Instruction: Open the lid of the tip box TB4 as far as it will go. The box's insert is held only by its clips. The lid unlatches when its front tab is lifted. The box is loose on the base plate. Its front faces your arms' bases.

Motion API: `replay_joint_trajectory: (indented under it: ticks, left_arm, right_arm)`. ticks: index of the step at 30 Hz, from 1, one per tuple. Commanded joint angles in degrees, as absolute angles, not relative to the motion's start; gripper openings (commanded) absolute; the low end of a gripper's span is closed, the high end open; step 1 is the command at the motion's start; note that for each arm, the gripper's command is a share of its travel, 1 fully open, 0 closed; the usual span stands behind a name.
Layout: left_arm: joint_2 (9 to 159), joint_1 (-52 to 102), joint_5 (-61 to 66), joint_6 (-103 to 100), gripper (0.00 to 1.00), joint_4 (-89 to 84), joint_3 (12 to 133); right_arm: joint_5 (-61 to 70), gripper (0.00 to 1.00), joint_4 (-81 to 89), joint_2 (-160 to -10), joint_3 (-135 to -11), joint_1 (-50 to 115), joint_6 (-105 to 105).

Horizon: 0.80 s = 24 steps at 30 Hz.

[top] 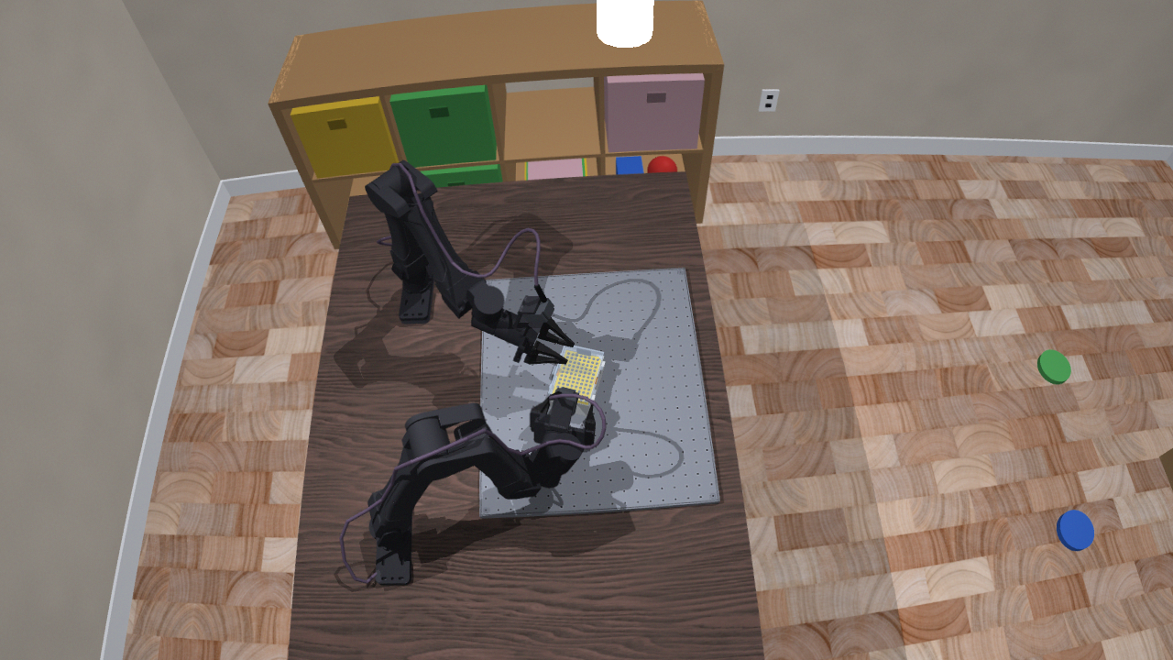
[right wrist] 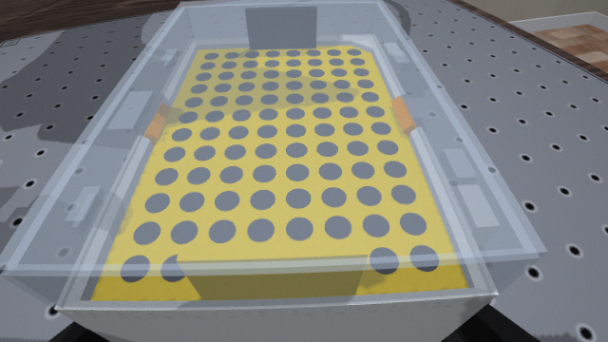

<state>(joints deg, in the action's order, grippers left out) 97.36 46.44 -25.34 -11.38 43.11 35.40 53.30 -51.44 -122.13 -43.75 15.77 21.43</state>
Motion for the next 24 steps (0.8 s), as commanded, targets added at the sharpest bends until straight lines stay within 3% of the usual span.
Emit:
replay_joint_trajectory:
  ticks: [1, 10, 24]
  left_arm:
    - [99.5, 49.3, -33.0, -13.1, 0.43, 54.8, 32.1]
    - [107.1, 55.1, -39.5, -11.5, 0.43, 69.2, 26.6]
    - [114.4, 57.6, -40.5, -10.0, 0.43, 73.8, 23.9]
  right_arm:
    - [53.8, 0.83, -52.0, -121.4, -44.3, 15.9, 21.4]
    - [53.8, 0.83, -52.0, -121.4, -44.3, 15.9, 21.4]
    - [53.8, 0.83, -52.0, -121.4, -44.3, 15.9, 21.4]
